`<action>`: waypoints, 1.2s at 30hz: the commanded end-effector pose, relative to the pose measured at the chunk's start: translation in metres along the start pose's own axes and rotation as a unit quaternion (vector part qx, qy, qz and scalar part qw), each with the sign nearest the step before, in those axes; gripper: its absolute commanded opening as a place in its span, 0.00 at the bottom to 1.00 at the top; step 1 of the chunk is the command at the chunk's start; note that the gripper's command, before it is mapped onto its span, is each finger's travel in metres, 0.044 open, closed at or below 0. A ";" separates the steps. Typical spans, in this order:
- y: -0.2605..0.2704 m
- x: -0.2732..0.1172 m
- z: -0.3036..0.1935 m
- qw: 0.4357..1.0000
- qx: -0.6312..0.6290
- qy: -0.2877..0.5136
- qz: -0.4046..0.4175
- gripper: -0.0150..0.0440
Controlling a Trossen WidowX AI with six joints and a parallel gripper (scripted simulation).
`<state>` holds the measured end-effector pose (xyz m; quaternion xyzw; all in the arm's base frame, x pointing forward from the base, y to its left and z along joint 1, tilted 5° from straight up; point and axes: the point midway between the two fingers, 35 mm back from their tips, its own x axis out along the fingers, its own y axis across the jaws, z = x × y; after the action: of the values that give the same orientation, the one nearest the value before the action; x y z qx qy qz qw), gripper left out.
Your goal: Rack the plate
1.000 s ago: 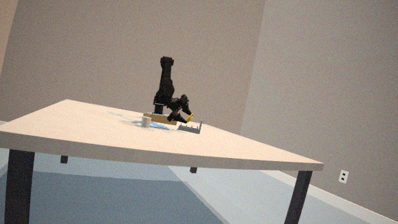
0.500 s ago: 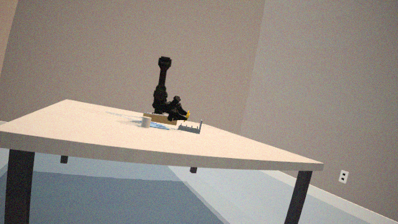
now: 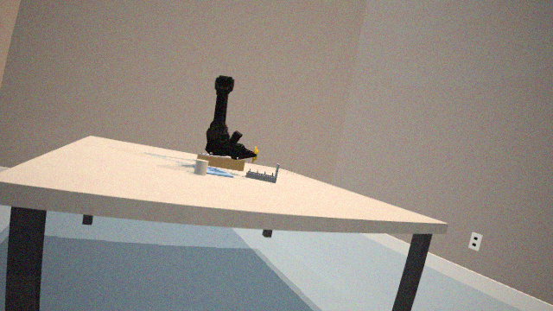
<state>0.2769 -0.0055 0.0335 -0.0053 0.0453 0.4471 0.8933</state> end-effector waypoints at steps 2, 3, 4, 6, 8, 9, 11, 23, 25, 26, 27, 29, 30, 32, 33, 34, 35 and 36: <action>0.003 -0.001 0.000 1.000 -0.007 -0.006 0.002 0.25; 0.003 -0.001 0.000 1.000 -0.007 -0.006 0.002 0.25; 0.003 -0.001 0.000 1.000 -0.007 -0.006 0.002 0.25; 0.003 -0.001 -0.001 1.000 -0.007 -0.006 0.002 0.25; 0.002 0.001 -0.004 1.000 -0.007 -0.006 0.002 0.25; 0.001 0.001 -0.006 1.000 -0.007 -0.005 0.002 0.25; 0.000 0.003 -0.009 1.000 -0.006 -0.005 0.002 0.25; -0.002 0.010 -0.025 1.000 -0.010 -0.005 0.002 0.25; -0.002 0.011 -0.027 1.000 -0.012 -0.005 0.002 0.25; -0.002 0.011 -0.028 1.000 -0.013 -0.005 0.002 0.25; -0.002 0.012 -0.029 1.000 -0.014 -0.005 0.002 0.25; -0.002 0.012 -0.029 1.000 -0.015 -0.005 0.002 0.25; -0.002 0.012 -0.031 1.000 -0.016 -0.005 0.002 0.25; -0.002 0.012 -0.041 1.000 -0.017 -0.006 0.002 0.25; -0.002 0.012 -0.045 1.000 -0.018 -0.006 0.002 0.25; -0.002 0.012 -0.047 1.000 -0.018 -0.006 0.002 0.25; -0.002 0.012 -0.047 1.000 -0.018 -0.006 0.002 0.25; -0.002 0.012 -0.047 1.000 -0.018 -0.006 0.002 0.25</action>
<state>0.2811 0.0012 -0.0087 -0.0126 0.0361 0.4492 0.8926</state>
